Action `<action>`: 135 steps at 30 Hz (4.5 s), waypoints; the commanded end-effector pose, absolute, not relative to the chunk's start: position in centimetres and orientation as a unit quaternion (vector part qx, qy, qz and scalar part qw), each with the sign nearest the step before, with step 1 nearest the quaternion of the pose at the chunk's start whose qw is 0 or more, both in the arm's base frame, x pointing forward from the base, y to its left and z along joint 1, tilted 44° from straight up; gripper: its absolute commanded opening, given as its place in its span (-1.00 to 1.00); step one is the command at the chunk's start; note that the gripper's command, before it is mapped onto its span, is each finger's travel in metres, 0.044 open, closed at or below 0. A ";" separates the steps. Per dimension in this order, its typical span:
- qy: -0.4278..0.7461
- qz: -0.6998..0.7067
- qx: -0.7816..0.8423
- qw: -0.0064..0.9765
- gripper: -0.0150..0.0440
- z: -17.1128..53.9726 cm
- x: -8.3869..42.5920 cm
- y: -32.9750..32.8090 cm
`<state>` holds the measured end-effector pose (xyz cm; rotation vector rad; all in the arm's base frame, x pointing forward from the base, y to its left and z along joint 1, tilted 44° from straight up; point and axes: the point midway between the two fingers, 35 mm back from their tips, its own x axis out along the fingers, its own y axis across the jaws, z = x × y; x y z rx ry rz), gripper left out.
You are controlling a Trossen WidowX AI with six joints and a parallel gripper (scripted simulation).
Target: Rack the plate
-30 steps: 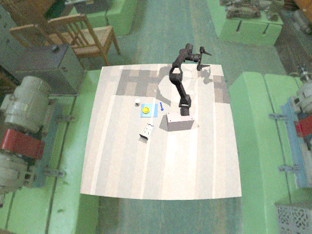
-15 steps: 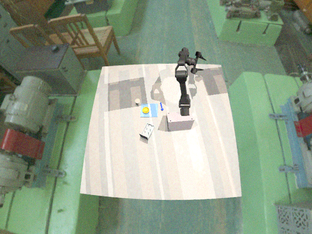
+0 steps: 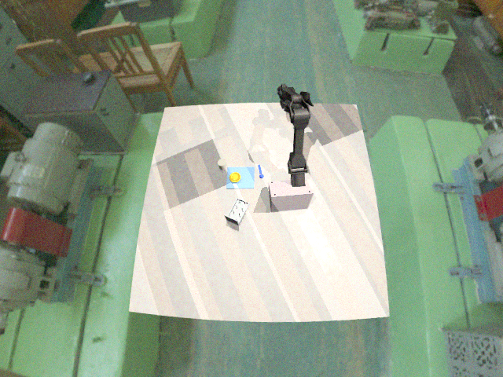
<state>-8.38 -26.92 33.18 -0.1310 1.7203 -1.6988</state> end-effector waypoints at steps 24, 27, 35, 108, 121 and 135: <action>0.638 -0.405 -0.188 0.627 0.86 18.8 22.4 -25.9; 0.632 -0.380 -0.201 0.645 0.86 16.9 25.7 -23.2; 0.626 -0.295 -0.245 0.679 0.86 10.3 32.5 -12.9; 0.629 -0.260 -0.269 0.681 0.35 3.1 33.3 -12.2; 0.631 -0.254 -0.262 0.685 -0.49 7.2 34.2 -7.4; 0.631 -0.254 -0.262 0.684 -0.49 12.1 34.1 -2.2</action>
